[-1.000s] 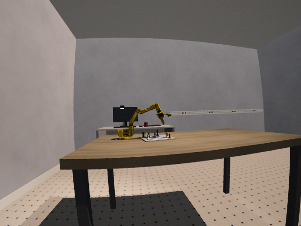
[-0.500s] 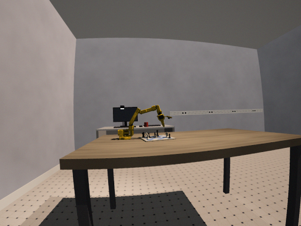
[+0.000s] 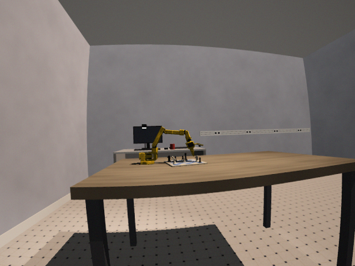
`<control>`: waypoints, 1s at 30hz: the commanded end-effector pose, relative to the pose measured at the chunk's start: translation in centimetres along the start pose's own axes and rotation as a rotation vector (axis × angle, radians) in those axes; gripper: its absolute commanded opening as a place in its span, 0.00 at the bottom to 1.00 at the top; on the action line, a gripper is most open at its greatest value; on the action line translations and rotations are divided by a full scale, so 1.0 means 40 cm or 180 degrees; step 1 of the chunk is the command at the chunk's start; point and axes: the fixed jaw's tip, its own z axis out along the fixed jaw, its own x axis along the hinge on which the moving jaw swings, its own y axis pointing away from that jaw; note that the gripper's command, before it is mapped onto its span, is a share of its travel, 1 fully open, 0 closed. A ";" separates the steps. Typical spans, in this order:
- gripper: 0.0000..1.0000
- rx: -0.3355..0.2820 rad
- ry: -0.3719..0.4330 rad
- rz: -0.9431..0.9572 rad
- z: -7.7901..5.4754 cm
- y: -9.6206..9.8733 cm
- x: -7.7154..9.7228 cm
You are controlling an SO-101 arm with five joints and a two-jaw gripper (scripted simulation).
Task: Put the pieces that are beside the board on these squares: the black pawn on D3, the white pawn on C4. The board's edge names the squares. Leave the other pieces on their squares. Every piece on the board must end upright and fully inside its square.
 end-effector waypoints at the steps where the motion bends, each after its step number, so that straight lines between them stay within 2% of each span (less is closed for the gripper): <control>1: 0.00 0.0005 -0.0077 0.0034 0.013 -0.005 0.001; 7: 0.00 0.0005 -0.0077 0.0034 0.026 -0.005 0.004; 30: 0.00 0.0005 -0.0075 0.0032 0.022 -0.004 0.013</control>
